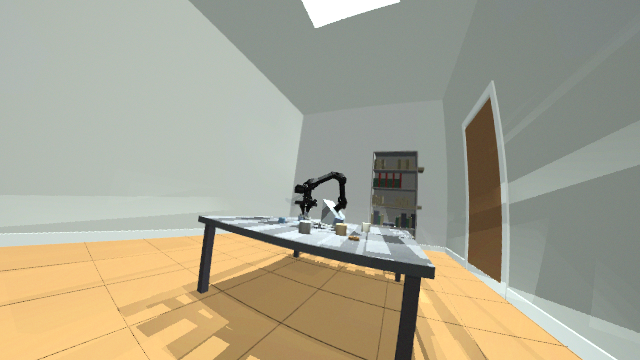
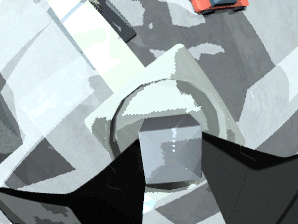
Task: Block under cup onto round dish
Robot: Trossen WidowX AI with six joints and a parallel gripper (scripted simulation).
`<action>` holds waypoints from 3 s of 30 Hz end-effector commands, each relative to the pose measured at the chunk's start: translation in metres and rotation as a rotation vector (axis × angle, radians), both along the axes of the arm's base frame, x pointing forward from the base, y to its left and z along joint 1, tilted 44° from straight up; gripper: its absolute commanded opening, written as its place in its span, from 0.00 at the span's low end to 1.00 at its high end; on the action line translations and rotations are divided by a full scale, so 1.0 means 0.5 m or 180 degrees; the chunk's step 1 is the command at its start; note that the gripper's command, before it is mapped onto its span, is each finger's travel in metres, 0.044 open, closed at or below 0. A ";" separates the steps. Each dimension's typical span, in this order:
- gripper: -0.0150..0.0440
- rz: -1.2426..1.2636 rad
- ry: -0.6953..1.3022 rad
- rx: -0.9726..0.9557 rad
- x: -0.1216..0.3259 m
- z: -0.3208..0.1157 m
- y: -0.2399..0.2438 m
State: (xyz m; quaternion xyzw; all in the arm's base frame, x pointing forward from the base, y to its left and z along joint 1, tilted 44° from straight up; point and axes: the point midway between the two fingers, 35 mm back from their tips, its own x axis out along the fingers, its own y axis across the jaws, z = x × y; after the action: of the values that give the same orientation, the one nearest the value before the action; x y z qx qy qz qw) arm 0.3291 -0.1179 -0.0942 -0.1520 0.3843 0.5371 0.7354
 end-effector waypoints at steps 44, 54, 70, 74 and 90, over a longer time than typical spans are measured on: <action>0.25 0.0044 -0.0020 0.0002 -0.225 -0.232 -0.070; 0.25 0.0044 -0.0021 0.0003 -0.223 -0.247 -0.055; 0.52 0.0059 -0.0025 -0.0003 -0.221 -0.263 -0.041; 0.70 0.0059 -0.0025 -0.0003 -0.221 -0.263 -0.041; 1.00 0.0044 -0.0018 -0.0002 -0.235 -0.179 -0.120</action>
State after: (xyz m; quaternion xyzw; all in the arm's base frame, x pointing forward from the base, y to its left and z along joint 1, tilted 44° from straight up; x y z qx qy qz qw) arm 0.2148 -0.1833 -0.1829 -0.1628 0.3821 0.5321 0.7378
